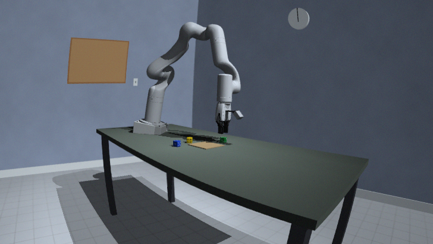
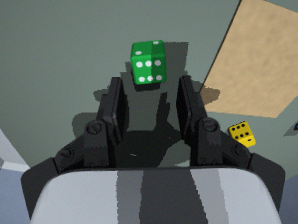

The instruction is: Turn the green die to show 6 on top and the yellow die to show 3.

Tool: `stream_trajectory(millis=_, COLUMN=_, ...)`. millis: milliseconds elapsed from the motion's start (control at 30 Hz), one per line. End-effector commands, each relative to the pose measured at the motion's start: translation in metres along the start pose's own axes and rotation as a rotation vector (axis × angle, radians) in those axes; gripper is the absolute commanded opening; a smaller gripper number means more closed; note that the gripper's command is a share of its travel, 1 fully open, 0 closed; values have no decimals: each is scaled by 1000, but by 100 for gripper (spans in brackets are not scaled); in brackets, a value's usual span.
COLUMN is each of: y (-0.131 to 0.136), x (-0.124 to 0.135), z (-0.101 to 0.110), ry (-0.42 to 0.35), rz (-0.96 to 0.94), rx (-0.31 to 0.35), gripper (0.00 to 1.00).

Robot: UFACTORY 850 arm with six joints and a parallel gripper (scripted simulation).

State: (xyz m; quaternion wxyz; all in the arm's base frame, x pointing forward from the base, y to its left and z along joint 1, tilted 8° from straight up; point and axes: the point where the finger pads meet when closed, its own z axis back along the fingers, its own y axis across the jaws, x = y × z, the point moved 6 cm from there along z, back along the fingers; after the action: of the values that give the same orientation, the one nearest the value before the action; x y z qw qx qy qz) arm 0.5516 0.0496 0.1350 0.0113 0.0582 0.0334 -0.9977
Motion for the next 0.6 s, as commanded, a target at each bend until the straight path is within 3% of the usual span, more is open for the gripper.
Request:
stream_trajectory(millis=0, y=0, x=-1, z=-4, ry=2, rz=0, rx=0, gripper=47)
stream_trajectory(millis=567, y=0, x=-1, z=-16, ry=2, rz=0, rx=0, gripper=47)
